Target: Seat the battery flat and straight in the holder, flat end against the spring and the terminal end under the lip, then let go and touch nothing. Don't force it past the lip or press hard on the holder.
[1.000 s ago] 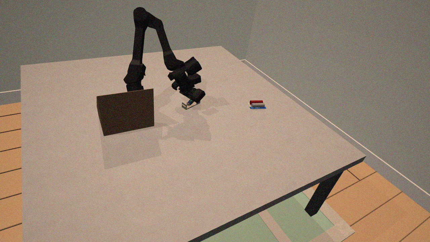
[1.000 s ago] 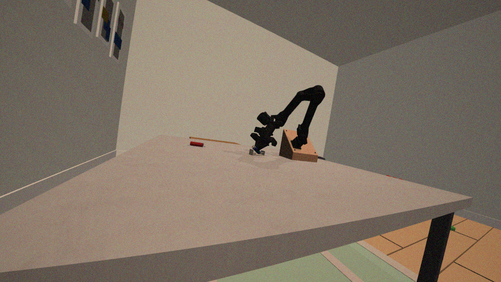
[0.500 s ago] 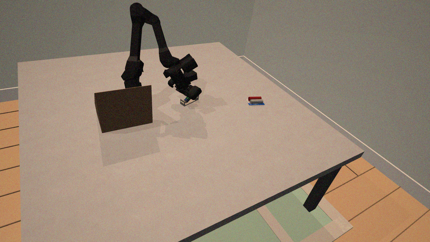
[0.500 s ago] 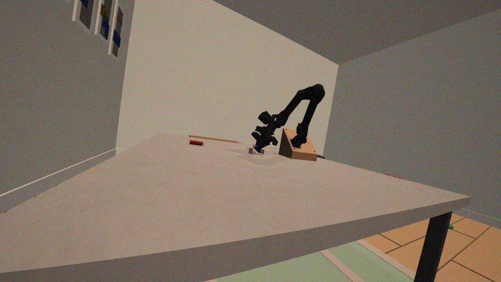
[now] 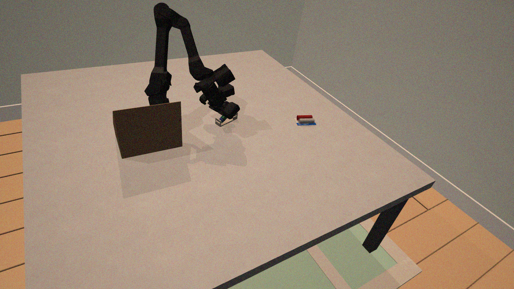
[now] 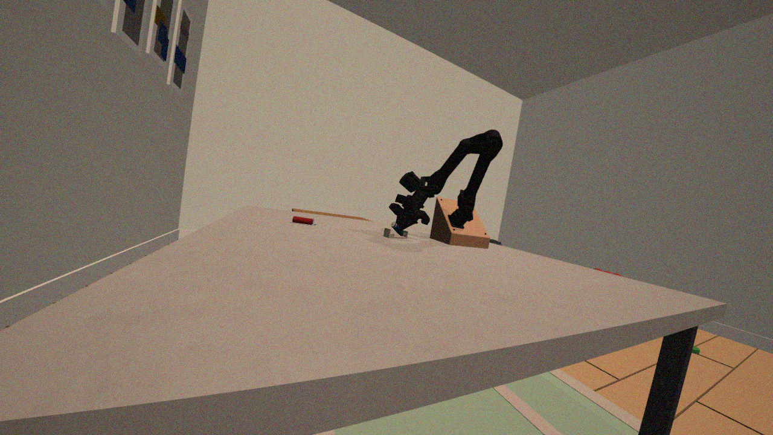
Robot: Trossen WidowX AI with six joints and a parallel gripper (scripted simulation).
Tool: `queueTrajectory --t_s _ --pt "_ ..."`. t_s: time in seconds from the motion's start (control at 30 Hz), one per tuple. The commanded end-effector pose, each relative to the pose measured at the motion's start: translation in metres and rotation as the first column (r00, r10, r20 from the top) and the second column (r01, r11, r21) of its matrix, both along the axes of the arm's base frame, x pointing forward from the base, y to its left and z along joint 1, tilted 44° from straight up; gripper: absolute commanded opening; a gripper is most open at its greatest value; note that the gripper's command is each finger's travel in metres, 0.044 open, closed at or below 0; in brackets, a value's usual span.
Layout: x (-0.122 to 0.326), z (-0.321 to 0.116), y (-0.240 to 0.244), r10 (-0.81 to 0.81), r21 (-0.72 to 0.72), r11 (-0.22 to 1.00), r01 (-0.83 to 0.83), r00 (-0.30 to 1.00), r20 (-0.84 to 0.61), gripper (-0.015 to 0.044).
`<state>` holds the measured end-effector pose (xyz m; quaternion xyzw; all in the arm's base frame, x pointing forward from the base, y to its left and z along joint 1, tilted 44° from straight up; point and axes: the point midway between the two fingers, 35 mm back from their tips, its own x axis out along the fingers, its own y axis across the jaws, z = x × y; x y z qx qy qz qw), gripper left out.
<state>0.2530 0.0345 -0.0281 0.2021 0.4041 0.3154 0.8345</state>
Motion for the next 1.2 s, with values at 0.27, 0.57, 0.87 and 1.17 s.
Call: queueTrajectory --t_s 0.27,0.57,0.87,1.17 --pt "-0.0052 -0.0021 0.0015 0.001 -0.01 1.0 -0.001 1.0 -0.021 0.0071" --pt "-0.0054 -0.0021 0.0016 -0.002 -0.014 1.0 0.001 1.0 -0.022 0.0071" --pt "-0.0055 -0.0022 0.0017 -0.004 -0.016 1.0 0.003 1.0 -0.022 0.0071" --pt "-0.0055 -0.0022 0.0017 -0.004 -0.016 1.0 0.003 1.0 -0.022 0.0071"
